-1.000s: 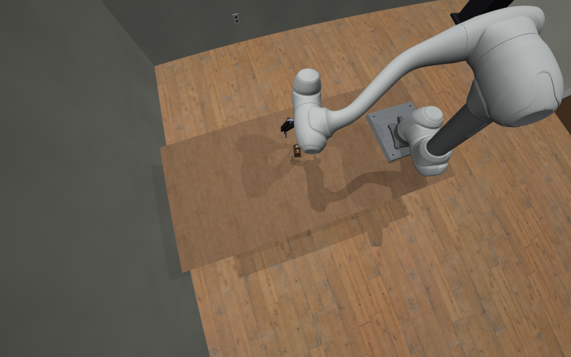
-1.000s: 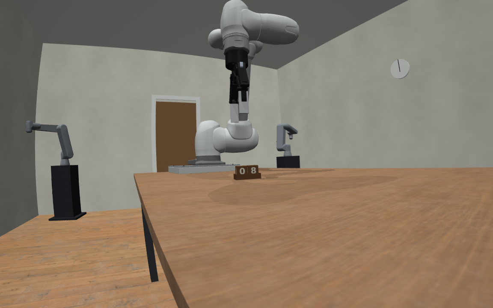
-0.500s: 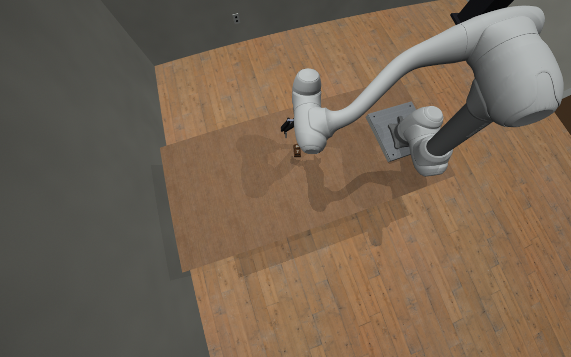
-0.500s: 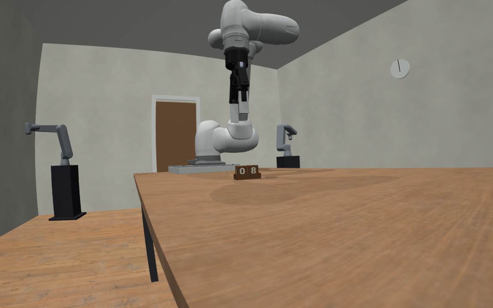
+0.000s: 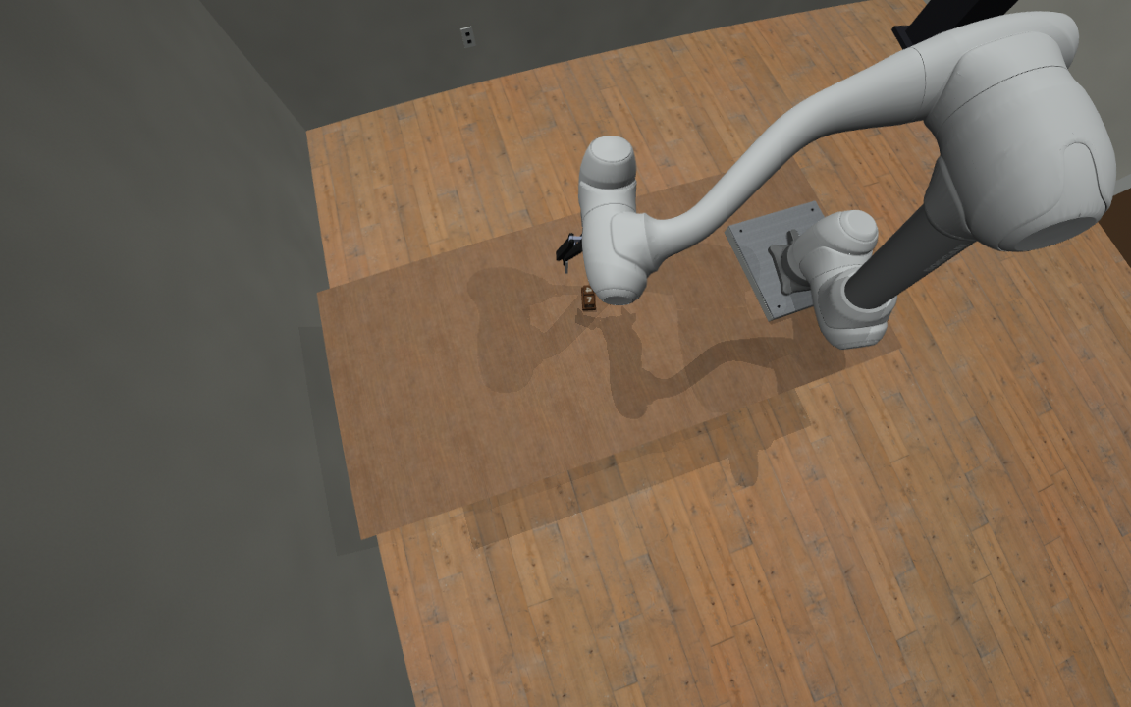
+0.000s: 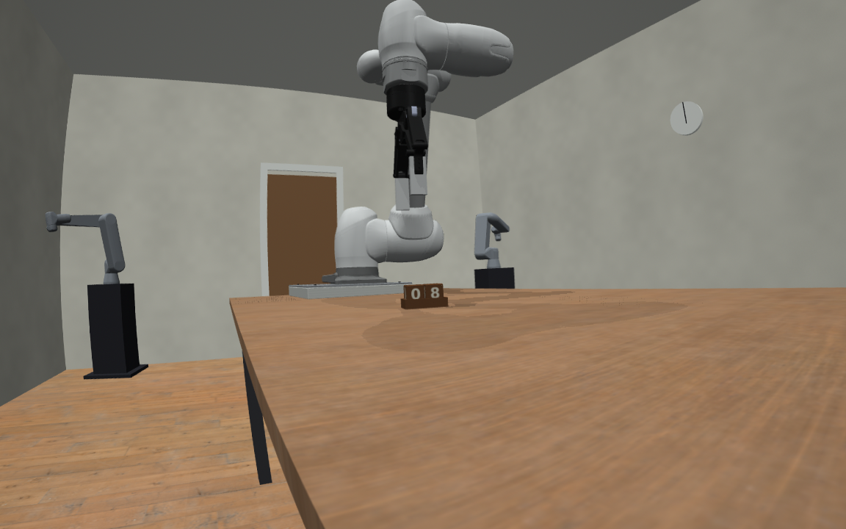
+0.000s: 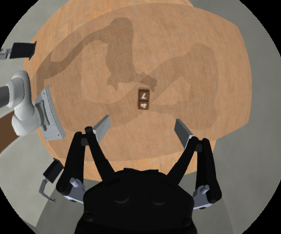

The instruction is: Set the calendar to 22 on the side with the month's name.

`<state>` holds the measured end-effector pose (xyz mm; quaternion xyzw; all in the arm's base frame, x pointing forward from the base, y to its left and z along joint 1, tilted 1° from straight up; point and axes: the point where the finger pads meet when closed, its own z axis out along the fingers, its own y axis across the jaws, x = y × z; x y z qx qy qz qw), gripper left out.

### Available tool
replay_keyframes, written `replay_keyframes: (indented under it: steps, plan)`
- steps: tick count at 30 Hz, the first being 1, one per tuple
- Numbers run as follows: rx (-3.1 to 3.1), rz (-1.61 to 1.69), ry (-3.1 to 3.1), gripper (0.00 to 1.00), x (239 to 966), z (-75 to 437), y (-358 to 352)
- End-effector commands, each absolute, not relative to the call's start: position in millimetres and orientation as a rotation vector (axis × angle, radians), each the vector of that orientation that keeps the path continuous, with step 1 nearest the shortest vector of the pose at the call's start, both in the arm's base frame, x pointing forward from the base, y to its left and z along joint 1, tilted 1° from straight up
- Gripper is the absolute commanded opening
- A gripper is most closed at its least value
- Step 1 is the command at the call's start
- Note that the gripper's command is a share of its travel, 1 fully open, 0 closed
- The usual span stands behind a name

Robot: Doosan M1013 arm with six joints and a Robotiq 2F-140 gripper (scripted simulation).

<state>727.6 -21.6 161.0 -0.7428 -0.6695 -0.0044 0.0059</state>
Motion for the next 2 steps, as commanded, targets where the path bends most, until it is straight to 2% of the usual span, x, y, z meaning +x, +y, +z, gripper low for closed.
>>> replay_keyframes:
  steps: [1,2]
  plan:
    - [-2.325,-0.014,-2.095,1.00,727.6,161.2,-21.6]
    - [-2.325,-0.014,-2.095,1.00,727.6,161.2,-21.6]
